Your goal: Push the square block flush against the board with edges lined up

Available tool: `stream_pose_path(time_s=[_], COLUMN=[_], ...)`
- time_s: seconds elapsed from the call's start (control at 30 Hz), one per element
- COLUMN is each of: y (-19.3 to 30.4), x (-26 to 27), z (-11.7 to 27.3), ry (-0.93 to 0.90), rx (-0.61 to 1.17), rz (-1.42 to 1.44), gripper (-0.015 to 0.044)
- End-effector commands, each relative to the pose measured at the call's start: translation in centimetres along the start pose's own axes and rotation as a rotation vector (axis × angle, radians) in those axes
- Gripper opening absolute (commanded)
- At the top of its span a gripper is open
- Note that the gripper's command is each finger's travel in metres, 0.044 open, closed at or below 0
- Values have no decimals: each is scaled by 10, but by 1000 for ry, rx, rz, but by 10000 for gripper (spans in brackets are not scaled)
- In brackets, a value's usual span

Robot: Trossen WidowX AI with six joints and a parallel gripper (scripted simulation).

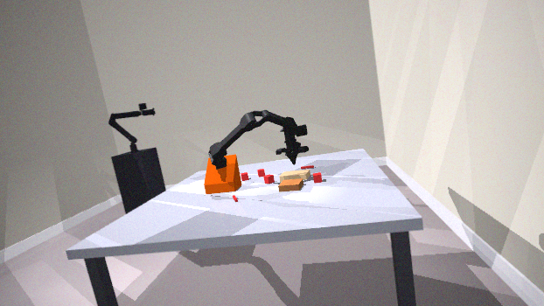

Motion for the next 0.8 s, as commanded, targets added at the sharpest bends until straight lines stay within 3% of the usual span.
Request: stream_pose_path(time_s=[0.0, 0.3, 0.47, 0.77], y=[-8, -10, -10, -8], x=[-9, -12, -12, -13], z=[0, -3, -56, -56], ry=[2, 2, 3, 3], rx=[2, 2, 4, 4], rz=[150, 200, 200, 200], gripper=[0, 0, 0, 0])
Point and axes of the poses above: the point midway between the two fingers, 35 mm back from their tips, its own z axis back along the fingers, its own x axis across the jaws, y = z × x, the point moved 3 cm from there along z, back along the fingers, and after that the axes turned 1 degree about -z, right-handed, at the moved point
